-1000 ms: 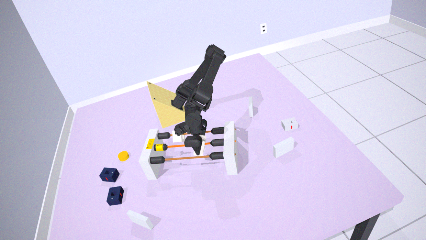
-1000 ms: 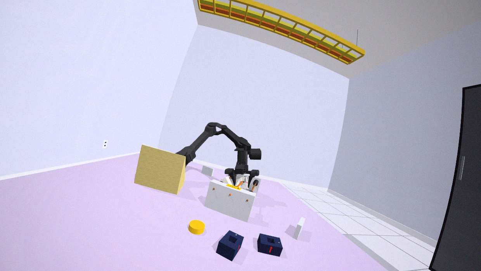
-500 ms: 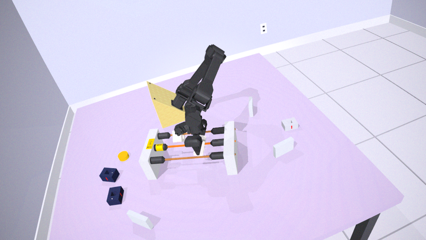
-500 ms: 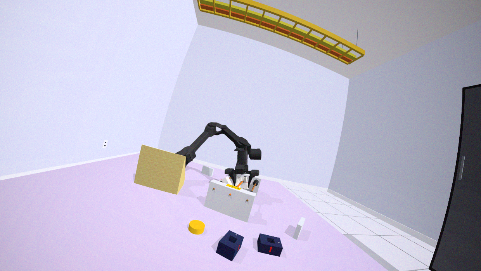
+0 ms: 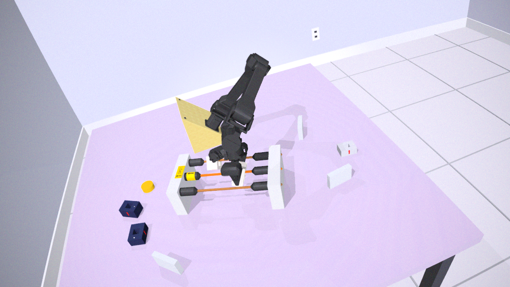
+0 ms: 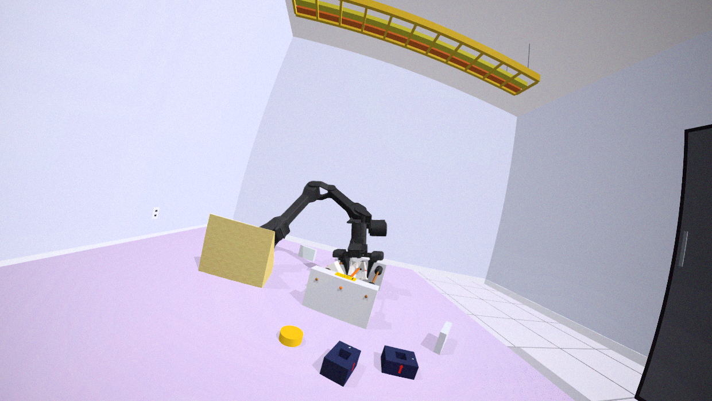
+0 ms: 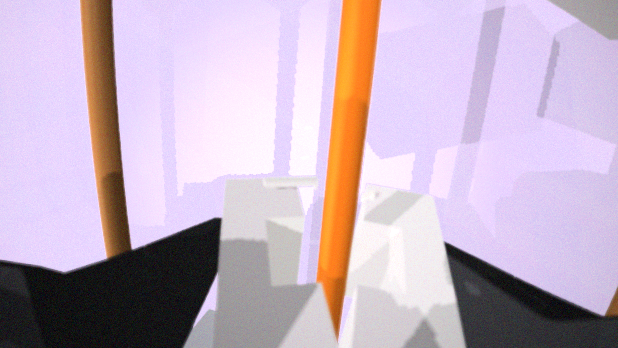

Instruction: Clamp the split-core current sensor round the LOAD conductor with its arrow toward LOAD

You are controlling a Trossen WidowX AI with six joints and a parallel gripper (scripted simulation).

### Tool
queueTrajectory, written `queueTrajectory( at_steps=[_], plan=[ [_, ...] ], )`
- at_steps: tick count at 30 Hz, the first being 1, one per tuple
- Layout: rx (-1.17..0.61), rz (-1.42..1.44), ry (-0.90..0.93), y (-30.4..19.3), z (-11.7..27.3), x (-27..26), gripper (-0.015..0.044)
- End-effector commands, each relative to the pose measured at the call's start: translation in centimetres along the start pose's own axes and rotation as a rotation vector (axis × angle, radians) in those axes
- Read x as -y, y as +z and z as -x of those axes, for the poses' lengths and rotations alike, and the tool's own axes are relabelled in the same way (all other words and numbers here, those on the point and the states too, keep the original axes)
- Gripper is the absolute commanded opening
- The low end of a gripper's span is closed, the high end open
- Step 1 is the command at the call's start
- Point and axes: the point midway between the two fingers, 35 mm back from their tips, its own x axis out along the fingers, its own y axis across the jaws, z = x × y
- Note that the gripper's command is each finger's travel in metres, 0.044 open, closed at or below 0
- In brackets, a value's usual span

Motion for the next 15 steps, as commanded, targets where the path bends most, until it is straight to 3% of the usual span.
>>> queueTrajectory(
  at_steps=[1, 15],
  plan=[
    [-0.022, 0.012, 0.016, -0.67, 0.47, -0.26, 0.0],
    [0.0, 0.0, 0.0, 0.0, 0.0, 0.0, 0.0]
  ],
)
